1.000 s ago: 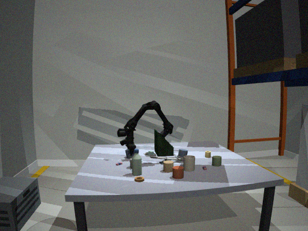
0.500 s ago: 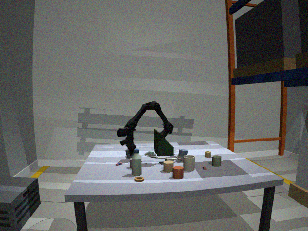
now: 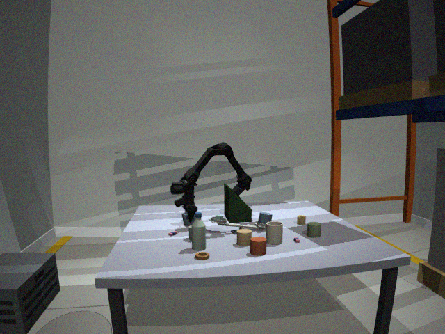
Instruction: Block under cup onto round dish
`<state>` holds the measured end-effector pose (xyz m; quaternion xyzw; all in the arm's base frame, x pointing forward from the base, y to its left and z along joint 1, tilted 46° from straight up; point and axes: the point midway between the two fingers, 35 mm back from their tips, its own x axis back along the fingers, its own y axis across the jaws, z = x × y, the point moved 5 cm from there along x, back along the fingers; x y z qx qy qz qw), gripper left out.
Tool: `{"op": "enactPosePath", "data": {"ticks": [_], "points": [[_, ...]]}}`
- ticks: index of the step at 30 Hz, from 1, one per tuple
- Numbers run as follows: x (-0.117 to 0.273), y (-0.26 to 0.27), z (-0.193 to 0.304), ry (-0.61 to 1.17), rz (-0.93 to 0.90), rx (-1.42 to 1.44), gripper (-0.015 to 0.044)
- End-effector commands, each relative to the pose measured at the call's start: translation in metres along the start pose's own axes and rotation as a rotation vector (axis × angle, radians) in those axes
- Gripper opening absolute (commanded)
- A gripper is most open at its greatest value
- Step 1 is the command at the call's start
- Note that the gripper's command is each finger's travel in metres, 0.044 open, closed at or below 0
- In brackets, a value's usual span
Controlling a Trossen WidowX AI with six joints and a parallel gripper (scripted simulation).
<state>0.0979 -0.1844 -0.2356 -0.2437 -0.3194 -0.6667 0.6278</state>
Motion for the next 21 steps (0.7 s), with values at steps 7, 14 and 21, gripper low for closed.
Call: {"op": "enactPosePath", "data": {"ticks": [7, 14, 21], "points": [[-0.011, -0.001, 0.003, 0.019, -0.001, -0.004, 0.0000], [0.000, 0.000, 0.000, -0.001, 0.000, 0.000, 0.0053], [0.000, 0.000, 0.000, -0.001, 0.000, 0.000, 0.0236]]}}
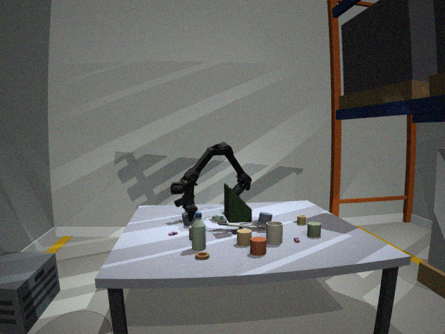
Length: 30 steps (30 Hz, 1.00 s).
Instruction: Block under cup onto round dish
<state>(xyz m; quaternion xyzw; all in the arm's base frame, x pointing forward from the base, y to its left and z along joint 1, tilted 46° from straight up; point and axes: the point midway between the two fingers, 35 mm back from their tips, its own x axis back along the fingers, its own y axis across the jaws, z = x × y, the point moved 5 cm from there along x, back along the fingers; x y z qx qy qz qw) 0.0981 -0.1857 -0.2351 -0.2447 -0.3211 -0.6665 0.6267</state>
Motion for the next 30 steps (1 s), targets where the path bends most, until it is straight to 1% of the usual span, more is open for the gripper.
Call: {"op": "enactPosePath", "data": {"ticks": [1, 6, 8, 12, 18, 25, 30], "points": [[-0.001, 0.000, 0.000, 0.003, 0.001, 0.000, 0.0263], [-0.001, 0.000, 0.000, 0.003, 0.001, 0.000, 0.0394], [0.007, 0.000, 0.000, 0.006, 0.001, -0.001, 0.0440], [0.049, -0.002, 0.001, 0.021, 0.002, -0.006, 0.0440], [0.051, -0.002, 0.001, 0.022, 0.002, -0.006, 0.0440], [0.067, 0.016, -0.002, -0.032, 0.027, 0.083, 0.0260], [0.082, 0.055, 0.005, -0.049, 0.029, 0.184, 0.0260]]}}
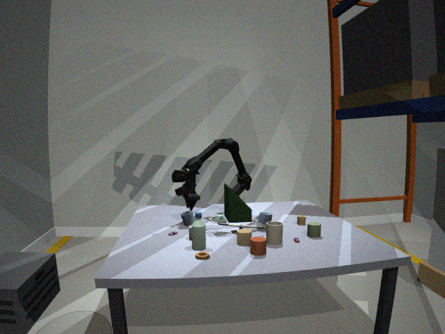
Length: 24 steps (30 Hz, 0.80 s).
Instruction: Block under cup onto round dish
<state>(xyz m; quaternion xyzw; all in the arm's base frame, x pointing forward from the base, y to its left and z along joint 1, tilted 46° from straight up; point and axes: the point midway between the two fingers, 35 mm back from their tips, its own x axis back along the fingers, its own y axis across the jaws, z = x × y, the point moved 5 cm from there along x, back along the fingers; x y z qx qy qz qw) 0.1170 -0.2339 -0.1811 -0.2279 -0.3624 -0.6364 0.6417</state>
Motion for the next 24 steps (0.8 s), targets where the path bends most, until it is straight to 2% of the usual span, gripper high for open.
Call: {"op": "enactPosePath", "data": {"ticks": [1, 8, 15, 24], "points": [[0.017, 0.040, 0.005, -0.015, -0.001, 0.106, 0.0260], [0.036, 0.122, 0.035, 0.003, -0.025, 0.288, 0.0260], [0.044, 0.199, 0.086, 0.050, -0.051, 0.468, 0.0260], [0.043, 0.205, 0.092, 0.056, -0.054, 0.485, 0.0260]]}}
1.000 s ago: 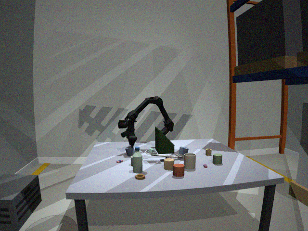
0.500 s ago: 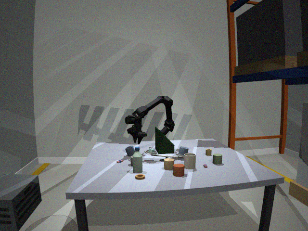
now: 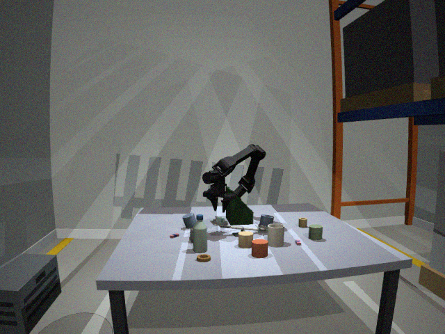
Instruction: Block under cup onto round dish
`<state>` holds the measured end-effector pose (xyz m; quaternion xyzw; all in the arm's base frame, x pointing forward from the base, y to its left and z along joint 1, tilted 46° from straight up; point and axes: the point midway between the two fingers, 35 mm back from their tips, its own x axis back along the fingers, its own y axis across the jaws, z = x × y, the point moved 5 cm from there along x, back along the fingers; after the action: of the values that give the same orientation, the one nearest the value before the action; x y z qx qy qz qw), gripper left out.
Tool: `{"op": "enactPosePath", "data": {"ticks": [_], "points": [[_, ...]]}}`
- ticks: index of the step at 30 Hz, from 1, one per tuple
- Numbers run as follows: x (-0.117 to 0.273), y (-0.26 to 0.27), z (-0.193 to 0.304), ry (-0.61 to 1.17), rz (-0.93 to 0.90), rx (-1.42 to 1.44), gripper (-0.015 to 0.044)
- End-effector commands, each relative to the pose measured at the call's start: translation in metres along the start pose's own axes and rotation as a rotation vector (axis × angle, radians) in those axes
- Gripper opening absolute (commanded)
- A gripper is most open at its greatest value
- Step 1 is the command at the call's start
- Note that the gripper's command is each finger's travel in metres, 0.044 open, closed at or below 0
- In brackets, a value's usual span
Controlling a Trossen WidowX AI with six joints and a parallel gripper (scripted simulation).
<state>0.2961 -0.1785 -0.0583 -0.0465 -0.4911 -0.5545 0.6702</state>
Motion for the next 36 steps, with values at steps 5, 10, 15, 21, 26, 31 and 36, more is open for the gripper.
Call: {"op": "enactPosePath", "data": {"ticks": [5, 10, 15, 21, 26, 31, 36], "points": [[-0.015, 0.006, 0.002, 0.006, -0.006, 0.012, 0.0260], [-0.019, 0.006, 0.002, 0.006, -0.006, 0.012, 0.0260], [-0.027, 0.006, 0.002, 0.006, -0.006, 0.012, 0.0260], [-0.037, 0.006, 0.002, 0.006, -0.006, 0.012, 0.0260], [-0.045, 0.006, 0.002, 0.006, -0.007, 0.012, 0.0260], [-0.052, 0.006, 0.002, 0.007, -0.007, 0.012, 0.0260], [-0.052, 0.006, 0.002, 0.007, -0.007, 0.012, 0.0155]]}}
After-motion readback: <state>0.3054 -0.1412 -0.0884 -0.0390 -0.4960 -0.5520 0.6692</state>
